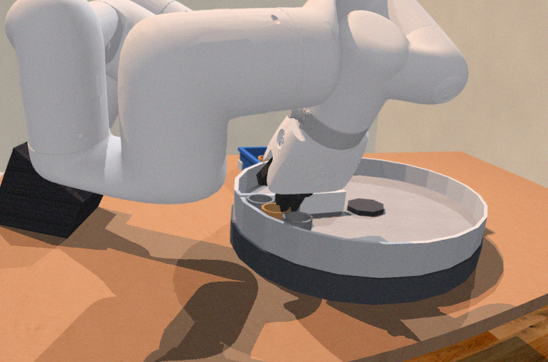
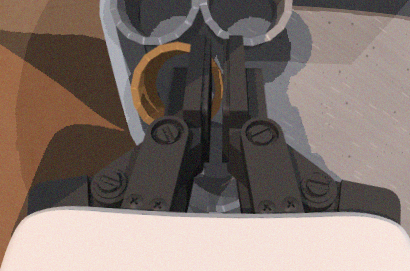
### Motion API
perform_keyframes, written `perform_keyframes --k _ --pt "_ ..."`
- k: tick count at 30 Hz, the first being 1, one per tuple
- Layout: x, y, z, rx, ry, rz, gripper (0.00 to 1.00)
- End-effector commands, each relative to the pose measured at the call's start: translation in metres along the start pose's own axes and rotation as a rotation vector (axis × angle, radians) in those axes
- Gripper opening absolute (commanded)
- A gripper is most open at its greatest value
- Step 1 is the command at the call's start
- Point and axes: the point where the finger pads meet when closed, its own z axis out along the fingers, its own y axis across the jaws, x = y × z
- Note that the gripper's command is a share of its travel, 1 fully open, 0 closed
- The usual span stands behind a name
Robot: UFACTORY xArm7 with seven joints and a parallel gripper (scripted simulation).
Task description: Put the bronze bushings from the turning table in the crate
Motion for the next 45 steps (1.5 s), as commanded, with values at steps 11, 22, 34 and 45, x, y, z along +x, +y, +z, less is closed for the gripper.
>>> perform_keyframes --k 11,22,34,45 --pt "0.0 0.0 -0.001 0.001 -0.003 -0.001 0.0" --pt "0.0 0.0 -0.001 0.001 -0.003 -0.001 0.0" --pt "0.018 0.0 -0.022 0.001 -0.003 -0.001 0.0" --pt "0.041 0.0 -0.05 0.001 -0.003 -0.001 0.0"
